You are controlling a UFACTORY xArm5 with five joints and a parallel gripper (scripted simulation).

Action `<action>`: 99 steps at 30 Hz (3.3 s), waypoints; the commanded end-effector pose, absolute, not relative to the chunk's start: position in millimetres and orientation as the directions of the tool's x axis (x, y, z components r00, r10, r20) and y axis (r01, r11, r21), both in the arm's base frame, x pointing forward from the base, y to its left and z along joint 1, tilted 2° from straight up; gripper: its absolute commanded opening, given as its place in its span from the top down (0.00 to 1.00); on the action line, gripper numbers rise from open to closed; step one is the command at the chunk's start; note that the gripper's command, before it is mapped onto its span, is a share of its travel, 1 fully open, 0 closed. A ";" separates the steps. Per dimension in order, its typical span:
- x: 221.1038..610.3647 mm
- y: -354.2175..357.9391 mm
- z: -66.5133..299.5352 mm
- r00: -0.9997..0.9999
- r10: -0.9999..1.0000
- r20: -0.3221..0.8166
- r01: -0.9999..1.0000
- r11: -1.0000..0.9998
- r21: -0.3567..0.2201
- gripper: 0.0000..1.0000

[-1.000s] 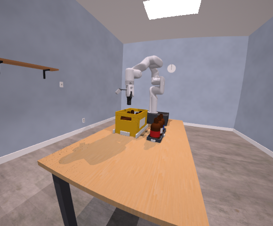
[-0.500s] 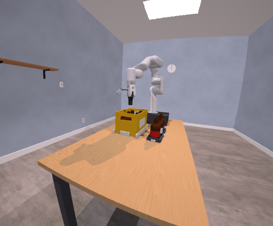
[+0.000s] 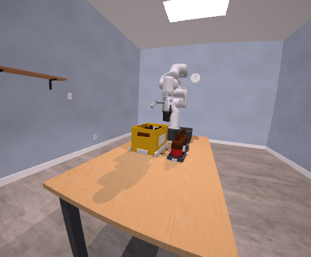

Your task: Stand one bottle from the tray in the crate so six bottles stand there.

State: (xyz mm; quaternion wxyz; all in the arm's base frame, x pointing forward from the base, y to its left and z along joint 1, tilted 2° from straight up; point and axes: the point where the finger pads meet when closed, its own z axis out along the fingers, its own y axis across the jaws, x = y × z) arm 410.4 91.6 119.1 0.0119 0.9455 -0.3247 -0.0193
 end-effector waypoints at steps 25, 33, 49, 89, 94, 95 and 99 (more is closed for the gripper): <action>395.5 207.2 119.6 0.782 -0.624 -0.017 -0.623 -0.782 0.039 0.35; 395.5 207.2 119.5 0.782 -0.624 -0.017 -0.623 -0.782 0.039 0.35; 395.6 206.9 112.0 0.782 -0.624 -0.017 -0.623 -0.781 0.039 0.35; 395.7 206.9 74.4 0.782 -0.624 -0.017 -0.623 -0.781 0.039 0.35; 395.7 206.9 73.6 0.782 -0.624 -0.017 -0.623 -0.781 0.039 0.35; 395.7 206.9 73.6 0.782 -0.624 -0.017 -0.623 -0.781 0.039 0.35; 395.7 206.9 73.5 0.782 -0.624 -0.017 -0.623 -0.781 0.039 0.35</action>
